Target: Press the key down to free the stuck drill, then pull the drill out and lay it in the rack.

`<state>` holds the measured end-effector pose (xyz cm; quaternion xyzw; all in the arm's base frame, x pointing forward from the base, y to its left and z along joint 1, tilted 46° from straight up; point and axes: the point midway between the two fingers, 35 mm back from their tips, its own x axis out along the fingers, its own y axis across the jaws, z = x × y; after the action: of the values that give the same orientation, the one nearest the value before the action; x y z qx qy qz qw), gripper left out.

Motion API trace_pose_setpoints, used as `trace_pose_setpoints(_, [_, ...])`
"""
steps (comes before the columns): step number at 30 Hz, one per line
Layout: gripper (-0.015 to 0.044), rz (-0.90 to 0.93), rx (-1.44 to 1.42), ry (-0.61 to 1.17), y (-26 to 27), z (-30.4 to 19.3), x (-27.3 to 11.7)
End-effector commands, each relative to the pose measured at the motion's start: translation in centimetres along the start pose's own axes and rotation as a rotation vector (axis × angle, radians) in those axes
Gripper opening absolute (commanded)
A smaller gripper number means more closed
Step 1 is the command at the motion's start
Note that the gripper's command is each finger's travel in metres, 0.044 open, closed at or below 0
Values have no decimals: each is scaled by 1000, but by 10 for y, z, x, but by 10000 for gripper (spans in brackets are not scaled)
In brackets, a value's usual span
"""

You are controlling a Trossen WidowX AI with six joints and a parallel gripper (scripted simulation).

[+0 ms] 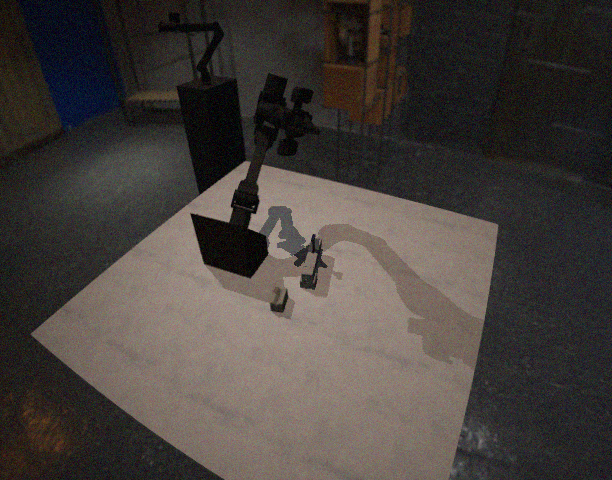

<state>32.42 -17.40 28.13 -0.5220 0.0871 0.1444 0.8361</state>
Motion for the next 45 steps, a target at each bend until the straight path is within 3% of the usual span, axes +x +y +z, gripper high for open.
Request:
trace_pose_setpoints(1, [0,235,305,-55,62,19,41])
trace_pose_setpoints(11, [0,841,838,51,202,88,72])
trace_pose_setpoints(21, [0,1433,1116,538,321,151,21])
trace_pose_setpoints(45, [0,1442,1118,550,335,157,21])
